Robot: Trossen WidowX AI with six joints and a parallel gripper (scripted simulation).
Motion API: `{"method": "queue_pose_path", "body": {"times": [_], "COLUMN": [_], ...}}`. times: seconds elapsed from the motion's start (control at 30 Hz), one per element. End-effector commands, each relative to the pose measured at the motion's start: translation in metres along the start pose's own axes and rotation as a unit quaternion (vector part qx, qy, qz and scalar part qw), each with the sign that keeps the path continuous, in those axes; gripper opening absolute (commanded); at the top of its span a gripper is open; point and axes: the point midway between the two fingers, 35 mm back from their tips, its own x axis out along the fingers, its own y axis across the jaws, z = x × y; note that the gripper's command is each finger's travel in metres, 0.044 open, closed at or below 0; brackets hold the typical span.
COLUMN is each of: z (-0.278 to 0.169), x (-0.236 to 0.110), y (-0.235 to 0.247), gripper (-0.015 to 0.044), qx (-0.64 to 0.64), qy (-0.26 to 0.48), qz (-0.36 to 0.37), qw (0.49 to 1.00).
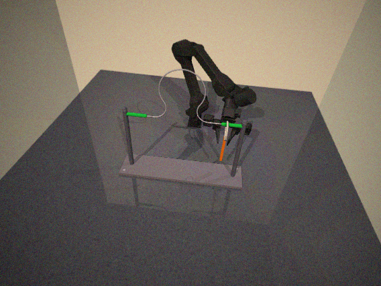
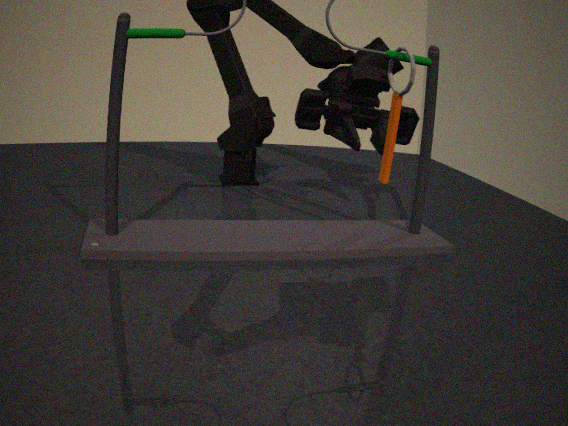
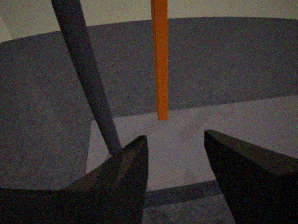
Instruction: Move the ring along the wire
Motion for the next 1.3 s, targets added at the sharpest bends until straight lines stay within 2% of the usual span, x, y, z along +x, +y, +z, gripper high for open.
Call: {"method": "queue_pose_path", "body": {"times": [0.0,0.5,0.73,0.87,1.27], "z": [0.001,0.001,0.002,0.002,0.002], "x": [-0.002,-0.002,-0.045,-0.046,-0.046], "y": [0.0,0.0,-0.002,-0.002,-0.002], "gripper": [0.016,0.016,0.0344,0.044,0.044], "qx": [0.004,0.004,0.0,0.0,0.0], "qy": [-0.002,-0.002,-0.004,-0.005,-0.005], "qz": [0.0,0.0,0.003,0.003,0.003], "qw": [1.0,1.0,1.0,1.0,1.0]}}
